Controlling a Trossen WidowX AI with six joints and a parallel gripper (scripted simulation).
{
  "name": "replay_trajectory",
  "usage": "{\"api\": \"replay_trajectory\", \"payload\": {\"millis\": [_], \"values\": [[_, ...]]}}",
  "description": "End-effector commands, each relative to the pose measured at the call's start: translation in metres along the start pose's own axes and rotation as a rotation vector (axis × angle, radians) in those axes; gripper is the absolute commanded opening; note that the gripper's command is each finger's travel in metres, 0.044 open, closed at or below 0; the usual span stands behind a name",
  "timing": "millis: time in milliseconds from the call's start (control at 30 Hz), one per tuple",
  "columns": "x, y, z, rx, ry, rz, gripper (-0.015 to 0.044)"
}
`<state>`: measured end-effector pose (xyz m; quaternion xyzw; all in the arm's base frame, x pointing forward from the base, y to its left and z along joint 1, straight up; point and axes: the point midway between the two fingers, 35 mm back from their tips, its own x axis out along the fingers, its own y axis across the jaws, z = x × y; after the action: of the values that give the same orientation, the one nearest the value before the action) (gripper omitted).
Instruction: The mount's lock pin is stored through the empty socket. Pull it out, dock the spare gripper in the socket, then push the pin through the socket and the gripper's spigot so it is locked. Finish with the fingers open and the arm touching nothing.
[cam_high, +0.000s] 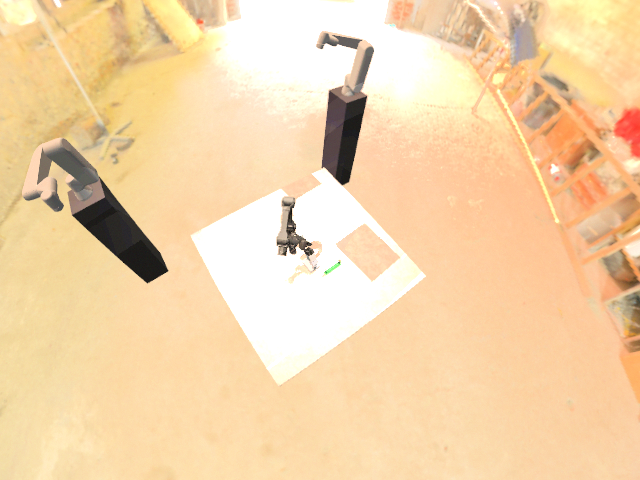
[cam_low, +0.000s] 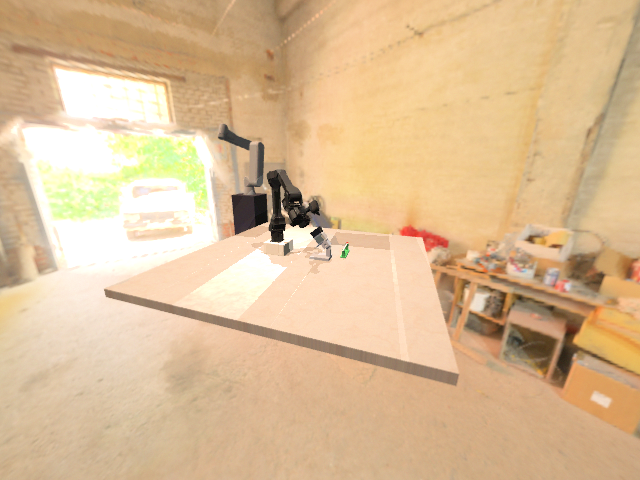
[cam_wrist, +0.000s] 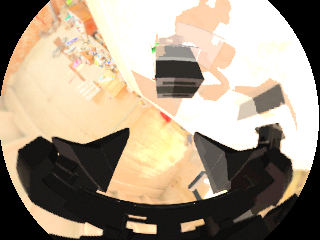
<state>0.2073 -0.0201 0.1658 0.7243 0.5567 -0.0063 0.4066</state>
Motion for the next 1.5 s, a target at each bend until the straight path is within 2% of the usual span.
{"api": "replay_trajectory", "payload": {"millis": [0,267,333,600,700,967,1067,1233,1467], "values": [[-0.003,0.006,-0.007,-0.007,-0.024,0.01,0.044],[-0.002,0.003,-0.004,0.001,-0.015,0.004,0.044],[0.004,0.003,-0.007,0.002,-0.024,-0.004,0.0387],[0.065,0.004,-0.053,0.004,-0.032,0.004,0.018],[0.076,0.009,-0.063,0.011,-0.049,-0.021,0.018],[0.077,0.01,-0.063,-0.004,-0.055,-0.028,0.018],[0.081,0.023,-0.054,-0.224,-0.113,-0.127,0.018],[0.094,0.047,-0.033,-0.72,-0.165,-0.391,0.018],[0.121,0.078,-0.002,-1.424,-0.036,-0.836,0.018]]}}
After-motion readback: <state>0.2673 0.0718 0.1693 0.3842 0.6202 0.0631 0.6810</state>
